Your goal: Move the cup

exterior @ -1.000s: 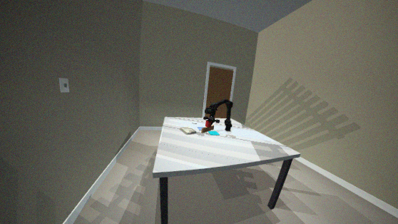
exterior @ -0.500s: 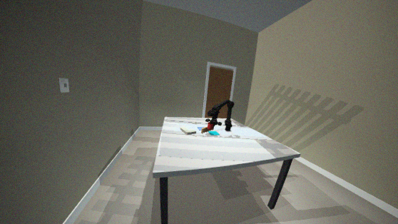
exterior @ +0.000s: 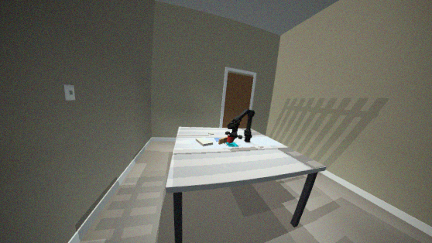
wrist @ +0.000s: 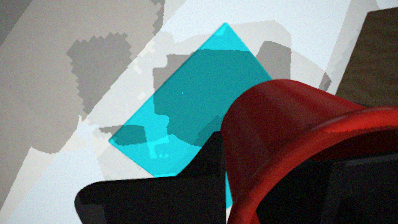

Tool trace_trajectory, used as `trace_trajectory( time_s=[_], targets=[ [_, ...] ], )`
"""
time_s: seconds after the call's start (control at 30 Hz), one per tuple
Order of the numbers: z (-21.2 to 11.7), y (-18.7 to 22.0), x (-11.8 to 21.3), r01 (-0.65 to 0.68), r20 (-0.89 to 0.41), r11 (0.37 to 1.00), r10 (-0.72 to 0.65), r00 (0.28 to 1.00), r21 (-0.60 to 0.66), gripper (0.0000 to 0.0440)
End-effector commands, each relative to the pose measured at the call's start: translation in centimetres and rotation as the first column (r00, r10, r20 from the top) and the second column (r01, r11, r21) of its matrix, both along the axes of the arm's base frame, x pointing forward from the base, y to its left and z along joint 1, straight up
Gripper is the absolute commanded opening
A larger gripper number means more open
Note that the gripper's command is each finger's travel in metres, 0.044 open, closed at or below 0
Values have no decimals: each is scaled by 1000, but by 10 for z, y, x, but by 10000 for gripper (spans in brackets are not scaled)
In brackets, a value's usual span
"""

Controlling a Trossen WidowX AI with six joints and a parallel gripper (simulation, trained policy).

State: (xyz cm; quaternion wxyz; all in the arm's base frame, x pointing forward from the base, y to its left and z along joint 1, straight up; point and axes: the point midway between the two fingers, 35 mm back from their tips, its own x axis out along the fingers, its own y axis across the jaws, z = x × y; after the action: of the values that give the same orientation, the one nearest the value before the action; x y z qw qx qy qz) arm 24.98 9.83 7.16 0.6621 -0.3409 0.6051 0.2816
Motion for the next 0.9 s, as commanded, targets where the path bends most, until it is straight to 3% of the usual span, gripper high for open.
trace_trajectory(
  time_s=[0.0, 0.3, 0.47, 0.87],
  targets=[
    [-5, -1, -5, 11, 7, 1000, -11, 1000, -2, 10],
    [-14, -3, -7, 39, 27, 999, -39, 999, 5, 59],
    [-6, -1, -1, 48, 68, 998, -51, 996, 45, 134],
    [9, -2, -7, 36, 113, 993, -49, 992, 117, 181]
  ],
)
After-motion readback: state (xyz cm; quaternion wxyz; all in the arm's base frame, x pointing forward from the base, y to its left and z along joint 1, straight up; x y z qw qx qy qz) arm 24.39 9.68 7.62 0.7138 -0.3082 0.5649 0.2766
